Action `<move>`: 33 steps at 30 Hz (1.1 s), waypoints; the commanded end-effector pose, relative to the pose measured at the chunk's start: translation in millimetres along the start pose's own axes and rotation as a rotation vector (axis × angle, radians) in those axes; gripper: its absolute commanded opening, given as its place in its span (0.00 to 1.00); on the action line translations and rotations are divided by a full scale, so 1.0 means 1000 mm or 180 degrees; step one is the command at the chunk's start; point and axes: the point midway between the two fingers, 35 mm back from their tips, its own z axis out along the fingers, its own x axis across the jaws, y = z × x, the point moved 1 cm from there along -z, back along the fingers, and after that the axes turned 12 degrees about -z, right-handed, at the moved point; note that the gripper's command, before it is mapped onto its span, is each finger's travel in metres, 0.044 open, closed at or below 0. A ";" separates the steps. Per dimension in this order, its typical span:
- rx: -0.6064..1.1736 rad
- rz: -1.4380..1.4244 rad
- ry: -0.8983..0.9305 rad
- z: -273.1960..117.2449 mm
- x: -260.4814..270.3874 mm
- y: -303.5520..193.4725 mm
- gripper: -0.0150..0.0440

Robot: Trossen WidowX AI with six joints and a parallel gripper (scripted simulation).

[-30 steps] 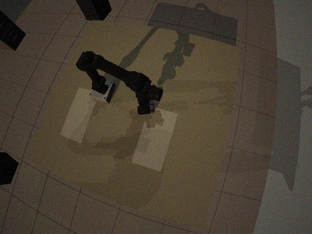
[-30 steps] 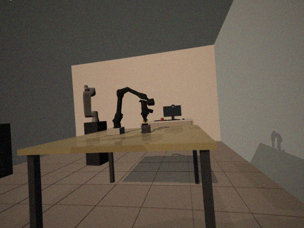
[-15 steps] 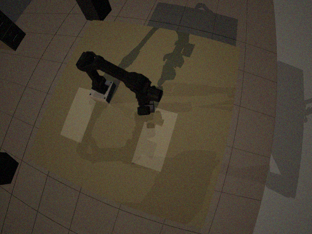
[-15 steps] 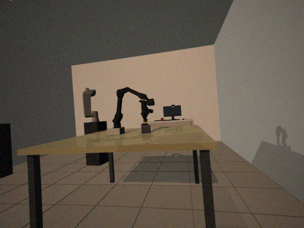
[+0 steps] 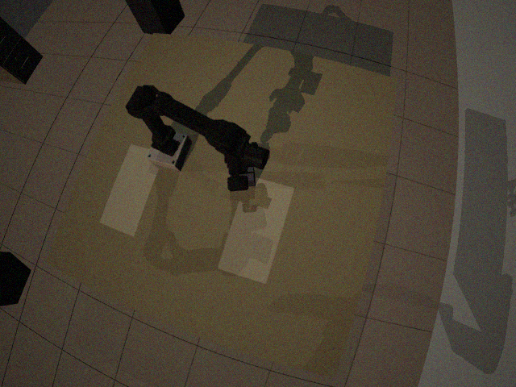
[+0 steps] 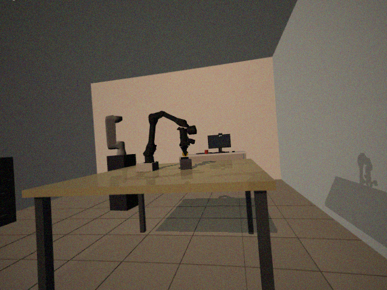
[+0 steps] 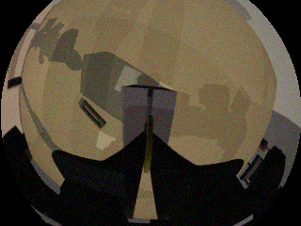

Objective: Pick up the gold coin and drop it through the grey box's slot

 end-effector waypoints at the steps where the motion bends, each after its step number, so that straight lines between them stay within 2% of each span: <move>1: 0.0003 0.0005 0.0001 0.002 0.000 0.000 0.25; 33: 0.0003 -0.0006 0.0001 0.013 0.000 -0.001 0.25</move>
